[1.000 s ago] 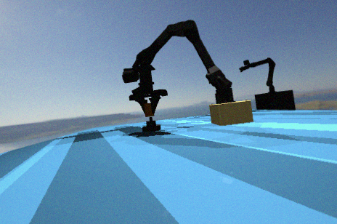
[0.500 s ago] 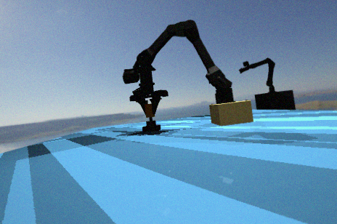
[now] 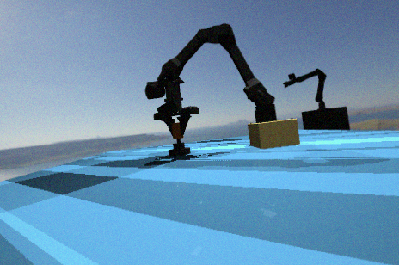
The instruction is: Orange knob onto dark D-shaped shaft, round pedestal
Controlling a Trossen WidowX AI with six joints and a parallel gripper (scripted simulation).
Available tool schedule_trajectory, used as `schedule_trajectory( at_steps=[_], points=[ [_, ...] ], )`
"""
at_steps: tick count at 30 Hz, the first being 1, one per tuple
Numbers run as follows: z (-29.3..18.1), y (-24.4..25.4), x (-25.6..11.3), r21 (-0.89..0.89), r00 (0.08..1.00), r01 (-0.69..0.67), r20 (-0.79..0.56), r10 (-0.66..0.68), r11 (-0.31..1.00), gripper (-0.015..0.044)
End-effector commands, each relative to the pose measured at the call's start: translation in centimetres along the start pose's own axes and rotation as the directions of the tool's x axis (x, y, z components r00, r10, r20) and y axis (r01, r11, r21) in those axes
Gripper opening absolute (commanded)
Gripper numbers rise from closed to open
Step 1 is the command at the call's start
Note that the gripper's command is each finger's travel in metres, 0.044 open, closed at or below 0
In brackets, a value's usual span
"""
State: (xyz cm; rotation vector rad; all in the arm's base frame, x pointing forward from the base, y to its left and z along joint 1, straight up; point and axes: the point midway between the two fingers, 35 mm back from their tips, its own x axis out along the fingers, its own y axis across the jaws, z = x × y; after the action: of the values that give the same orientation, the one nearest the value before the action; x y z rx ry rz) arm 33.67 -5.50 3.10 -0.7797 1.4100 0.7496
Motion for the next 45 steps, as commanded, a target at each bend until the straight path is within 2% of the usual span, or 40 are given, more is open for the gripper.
schedule_trajectory(
  at_steps=[1, 8, 45],
  points=[
    [0.1, -0.06, -0.4, -0.015, 1.0, 0.005, 0.006, -0.005, 1.0, 0.0],
    [0.19, -0.28, -0.5, -0.214, 1.0, 0.006, 0.006, -0.005, 0.977, 0.0],
    [0.06, -0.03, -0.23, -0.214, 1.0, 0.006, 0.006, -0.005, 0.977, 0.0]
  ],
)
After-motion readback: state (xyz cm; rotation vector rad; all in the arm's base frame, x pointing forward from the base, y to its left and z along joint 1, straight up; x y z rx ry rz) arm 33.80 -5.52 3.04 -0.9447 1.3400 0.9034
